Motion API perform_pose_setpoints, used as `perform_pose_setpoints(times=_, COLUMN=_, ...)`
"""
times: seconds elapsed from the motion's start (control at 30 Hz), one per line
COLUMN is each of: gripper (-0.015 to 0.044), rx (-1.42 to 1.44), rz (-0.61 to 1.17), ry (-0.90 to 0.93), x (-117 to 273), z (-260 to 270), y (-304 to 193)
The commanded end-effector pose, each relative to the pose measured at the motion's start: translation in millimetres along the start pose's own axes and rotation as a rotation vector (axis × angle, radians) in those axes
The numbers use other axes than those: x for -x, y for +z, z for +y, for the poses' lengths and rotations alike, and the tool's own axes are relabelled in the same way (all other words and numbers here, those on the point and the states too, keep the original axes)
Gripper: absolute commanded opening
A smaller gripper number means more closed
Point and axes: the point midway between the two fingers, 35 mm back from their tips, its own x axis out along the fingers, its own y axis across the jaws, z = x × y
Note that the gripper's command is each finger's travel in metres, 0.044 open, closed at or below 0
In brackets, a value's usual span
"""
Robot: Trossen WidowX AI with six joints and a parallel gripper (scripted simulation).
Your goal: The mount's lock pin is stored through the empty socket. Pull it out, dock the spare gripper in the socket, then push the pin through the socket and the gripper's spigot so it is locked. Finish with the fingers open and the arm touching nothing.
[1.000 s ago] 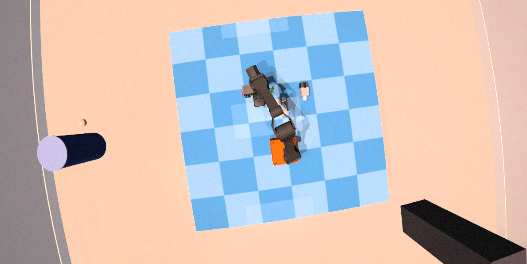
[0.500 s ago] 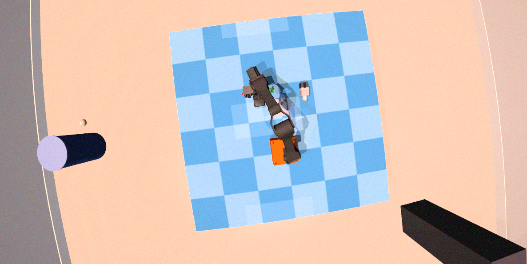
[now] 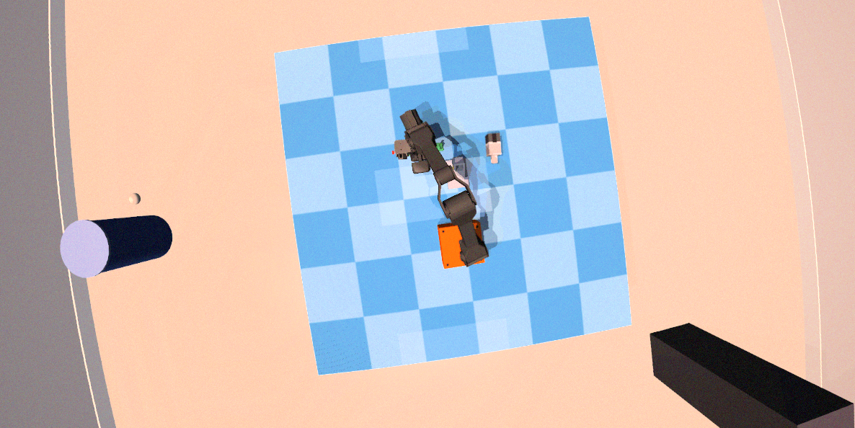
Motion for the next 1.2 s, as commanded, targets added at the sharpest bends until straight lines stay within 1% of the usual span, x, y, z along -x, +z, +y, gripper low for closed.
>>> perform_pose_setpoints(times=0.0, gripper=0.0049, rx=0.003, rz=0.004, ry=-0.003, x=-1, z=-1, y=-1)
perform_pose_setpoints(times=0.03, gripper=0.0023, rx=0.003, rz=0.004, ry=-0.003, x=-1, z=-1, y=-1)
perform_pose_setpoints(times=0.17, gripper=0.0000, rx=0.003, rz=0.004, ry=-0.003, x=-1, z=0, y=-1)
perform_pose_setpoints(times=0.4, gripper=0.0000, rx=0.003, rz=0.004, ry=-0.003, x=1, z=0, y=-1)
perform_pose_setpoints(times=0.97, gripper=0.0000, rx=-0.002, rz=0.006, ry=0.019, x=29, z=5, y=2)
perform_pose_setpoints(times=1.17, gripper=0.0000, rx=-0.003, rz=0.007, ry=0.024, x=24, z=6, y=1)
